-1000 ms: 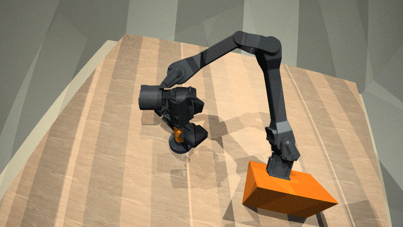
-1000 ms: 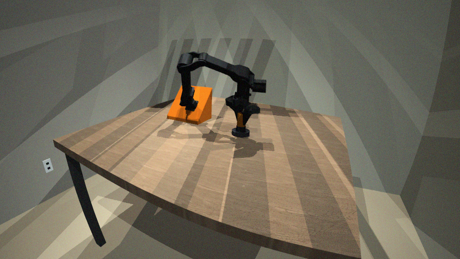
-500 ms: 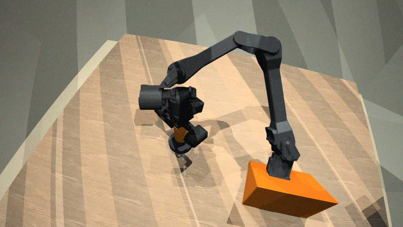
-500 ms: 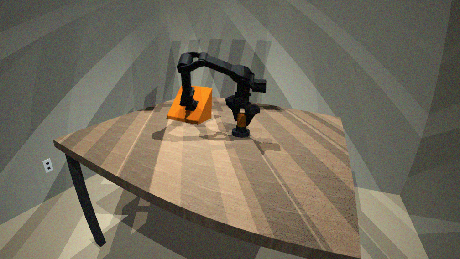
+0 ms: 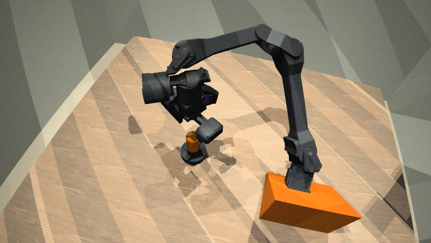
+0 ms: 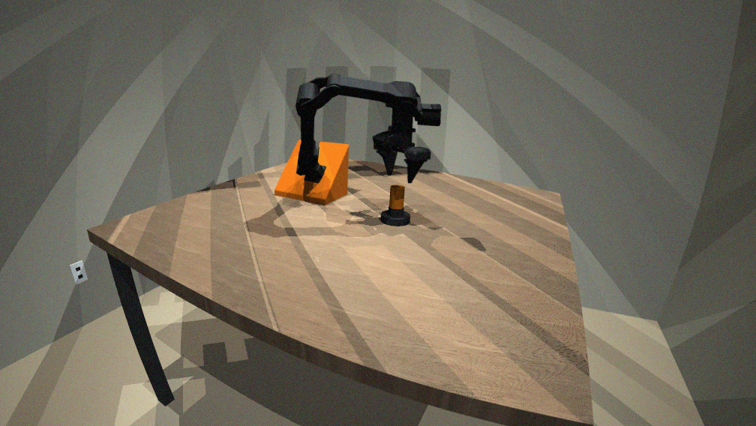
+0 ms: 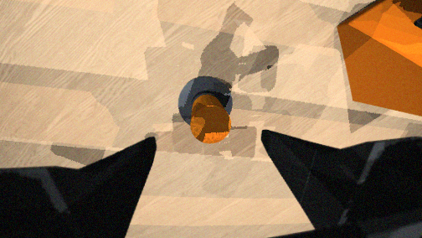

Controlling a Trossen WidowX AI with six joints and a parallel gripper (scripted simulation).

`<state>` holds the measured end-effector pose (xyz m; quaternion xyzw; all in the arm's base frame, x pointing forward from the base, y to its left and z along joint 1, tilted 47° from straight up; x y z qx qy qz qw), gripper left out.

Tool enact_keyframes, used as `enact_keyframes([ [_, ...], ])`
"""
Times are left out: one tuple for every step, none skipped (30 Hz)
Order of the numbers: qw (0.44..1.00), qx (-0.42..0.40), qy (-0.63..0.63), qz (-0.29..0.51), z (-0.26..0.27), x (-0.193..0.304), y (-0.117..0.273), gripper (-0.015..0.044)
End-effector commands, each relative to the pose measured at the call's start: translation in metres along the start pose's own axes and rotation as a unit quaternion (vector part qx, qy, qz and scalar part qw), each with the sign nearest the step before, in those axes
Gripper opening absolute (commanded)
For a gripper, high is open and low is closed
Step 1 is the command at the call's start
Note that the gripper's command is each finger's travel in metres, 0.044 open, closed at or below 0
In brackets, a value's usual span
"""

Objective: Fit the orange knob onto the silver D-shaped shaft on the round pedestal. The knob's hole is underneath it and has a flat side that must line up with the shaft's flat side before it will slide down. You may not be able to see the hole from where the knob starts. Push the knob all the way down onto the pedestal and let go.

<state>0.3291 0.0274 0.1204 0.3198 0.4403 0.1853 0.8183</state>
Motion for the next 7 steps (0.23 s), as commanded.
enact_keyframes([
  [1.000, 0.001, -0.001, -0.001, -0.0010, -0.0005, 0.0240, 0.0440],
  [1.000, 0.001, -0.001, -0.001, 0.0000, 0.0004, 0.0240, 0.0440],
  [1.000, 0.001, -0.001, -0.001, 0.0000, 0.0004, 0.0240, 0.0440],
  [1.000, 0.001, -0.001, -0.001, 0.0000, 0.0004, 0.0240, 0.0440],
  [1.000, 0.001, -0.001, -0.001, 0.0000, 0.0004, 0.0240, 0.0440],
  [1.000, 0.001, -0.001, -0.001, 0.0000, 0.0004, 0.0240, 0.0440],
  [1.000, 0.001, -0.001, -0.001, 0.0000, 0.0004, 0.0240, 0.0440],
])
Point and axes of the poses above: the point midway between the two fingers, 35 mm back from their tips, its own y axis back along the fingers, its own z axis across the jaws, x = y × z, the point moved 2 cm from there along y, back along the fingers, and after that the axes turned 2 degrees about -y, right-handed, at the moved point
